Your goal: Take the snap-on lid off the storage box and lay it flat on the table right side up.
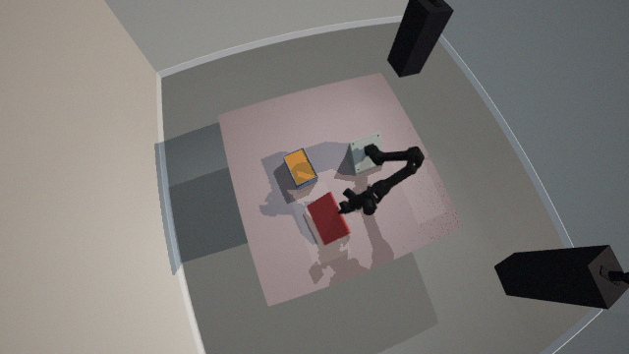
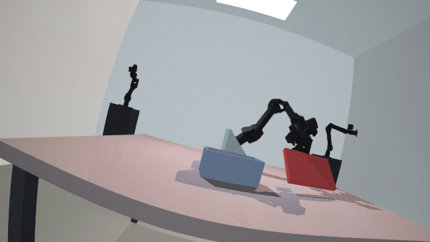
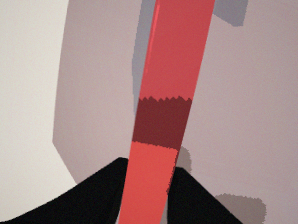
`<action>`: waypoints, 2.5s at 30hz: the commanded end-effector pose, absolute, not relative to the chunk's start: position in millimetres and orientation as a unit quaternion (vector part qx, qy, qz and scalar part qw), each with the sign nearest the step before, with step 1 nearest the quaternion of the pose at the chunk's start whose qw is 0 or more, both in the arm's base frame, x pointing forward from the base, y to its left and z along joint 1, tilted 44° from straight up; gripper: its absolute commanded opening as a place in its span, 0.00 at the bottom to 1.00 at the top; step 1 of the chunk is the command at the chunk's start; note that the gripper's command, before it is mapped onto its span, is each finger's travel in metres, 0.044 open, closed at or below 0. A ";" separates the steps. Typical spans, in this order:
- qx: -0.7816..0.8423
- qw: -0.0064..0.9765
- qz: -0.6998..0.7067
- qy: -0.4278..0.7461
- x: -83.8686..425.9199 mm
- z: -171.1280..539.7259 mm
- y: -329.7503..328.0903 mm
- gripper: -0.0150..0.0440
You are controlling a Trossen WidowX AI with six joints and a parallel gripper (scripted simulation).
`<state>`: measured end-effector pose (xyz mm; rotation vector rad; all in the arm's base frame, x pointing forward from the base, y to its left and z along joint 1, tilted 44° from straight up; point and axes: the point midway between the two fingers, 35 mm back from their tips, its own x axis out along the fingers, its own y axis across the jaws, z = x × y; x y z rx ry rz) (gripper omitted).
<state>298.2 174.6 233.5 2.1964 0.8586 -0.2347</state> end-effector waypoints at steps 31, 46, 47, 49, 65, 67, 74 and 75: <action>0.862 0.375 -0.093 0.329 299.5 214.0 191.6 0.25; 0.862 0.375 -0.093 0.330 299.5 205.5 200.0 0.25; 0.862 0.375 -0.093 0.330 299.5 204.9 200.6 0.25; 0.862 0.375 -0.093 0.330 299.5 203.8 201.7 0.25; 0.862 0.374 -0.093 0.330 299.5 194.7 210.7 0.25; 0.862 0.374 -0.093 0.330 299.5 193.5 211.8 0.25; 0.862 0.374 -0.093 0.330 299.5 189.5 215.7 0.25; 0.862 0.374 -0.093 0.330 299.5 188.9 216.3 0.25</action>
